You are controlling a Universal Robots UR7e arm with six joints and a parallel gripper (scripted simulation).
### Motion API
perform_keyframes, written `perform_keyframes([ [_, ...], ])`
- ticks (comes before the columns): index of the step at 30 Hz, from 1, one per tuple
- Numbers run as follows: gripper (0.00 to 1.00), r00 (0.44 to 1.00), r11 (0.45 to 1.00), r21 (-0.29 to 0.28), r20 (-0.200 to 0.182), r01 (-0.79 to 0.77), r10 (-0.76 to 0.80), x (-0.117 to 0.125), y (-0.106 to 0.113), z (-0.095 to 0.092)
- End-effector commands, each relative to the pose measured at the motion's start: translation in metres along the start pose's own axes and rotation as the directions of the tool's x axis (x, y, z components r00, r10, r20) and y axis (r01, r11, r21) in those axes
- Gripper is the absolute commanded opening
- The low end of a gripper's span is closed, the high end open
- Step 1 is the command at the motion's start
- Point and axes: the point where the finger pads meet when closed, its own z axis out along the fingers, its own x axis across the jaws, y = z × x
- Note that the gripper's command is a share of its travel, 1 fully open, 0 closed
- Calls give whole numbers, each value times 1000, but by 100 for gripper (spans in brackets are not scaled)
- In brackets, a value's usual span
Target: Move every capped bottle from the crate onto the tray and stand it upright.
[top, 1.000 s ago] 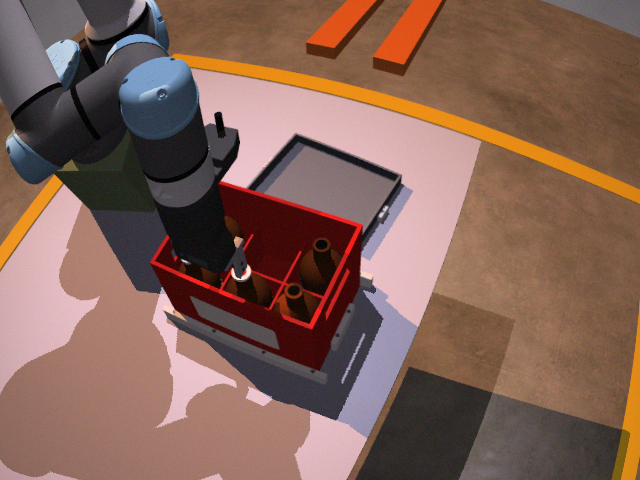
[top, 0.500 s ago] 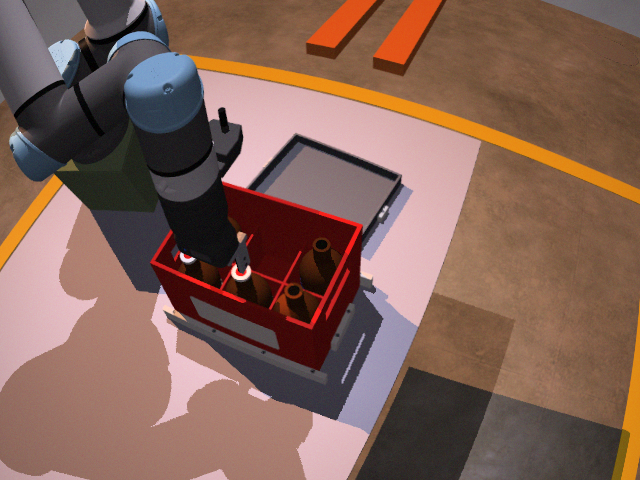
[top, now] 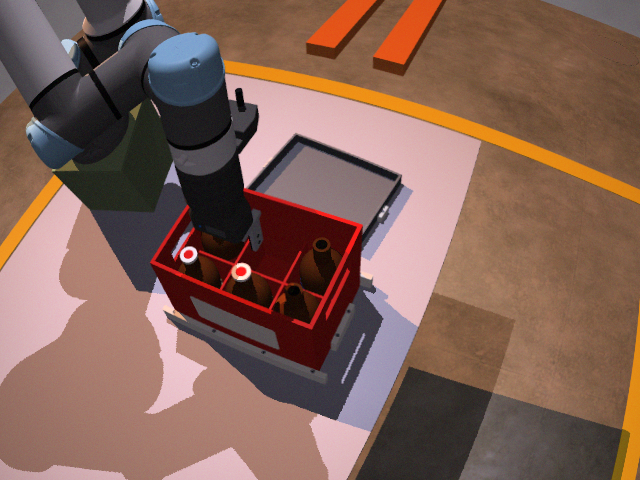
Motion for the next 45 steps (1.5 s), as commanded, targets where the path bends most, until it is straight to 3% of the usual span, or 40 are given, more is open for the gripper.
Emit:
perform_keyframes([
  [1, 100, 1000, 1000, -1, -1, 0, 0, 1, -10, 0],
  [11, 100, 1000, 1000, -1, -1, -1, 1, 1, -40, 0],
  [45, 100, 1000, 1000, -1, -1, -1, 1, 2, -39, 0],
])
